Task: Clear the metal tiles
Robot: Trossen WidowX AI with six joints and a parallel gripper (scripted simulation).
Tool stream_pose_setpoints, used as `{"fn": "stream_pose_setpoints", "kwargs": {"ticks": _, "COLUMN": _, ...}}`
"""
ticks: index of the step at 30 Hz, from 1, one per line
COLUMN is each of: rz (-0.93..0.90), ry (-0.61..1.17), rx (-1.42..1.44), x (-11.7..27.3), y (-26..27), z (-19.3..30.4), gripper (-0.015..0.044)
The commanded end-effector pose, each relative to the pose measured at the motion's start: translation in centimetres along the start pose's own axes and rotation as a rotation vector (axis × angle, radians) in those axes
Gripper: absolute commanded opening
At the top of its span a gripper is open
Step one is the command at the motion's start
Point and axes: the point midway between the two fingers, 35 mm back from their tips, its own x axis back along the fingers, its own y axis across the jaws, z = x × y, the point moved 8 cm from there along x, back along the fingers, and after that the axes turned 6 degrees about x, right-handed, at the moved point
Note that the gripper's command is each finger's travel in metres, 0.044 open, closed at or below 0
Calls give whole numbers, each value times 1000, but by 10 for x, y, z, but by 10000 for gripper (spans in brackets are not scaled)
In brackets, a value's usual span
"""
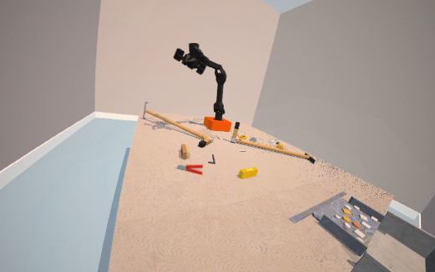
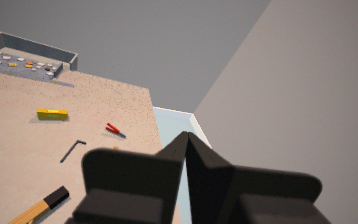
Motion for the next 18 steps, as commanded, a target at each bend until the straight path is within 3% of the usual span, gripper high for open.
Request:
{"fn": "stream_pose_setpoints", "kwargs": {"ticks": 1, "rz": -43, "ry": 51, "rx": -42, "x": -14, "y": 13, "z": 7, "gripper": 0}}
{"fn": "stream_pose_setpoints", "kwargs": {"ticks": 18, "rz": -195, "ry": 229, "rx": -137, "x": -41, "y": 73, "z": 11, "gripper": 0}}
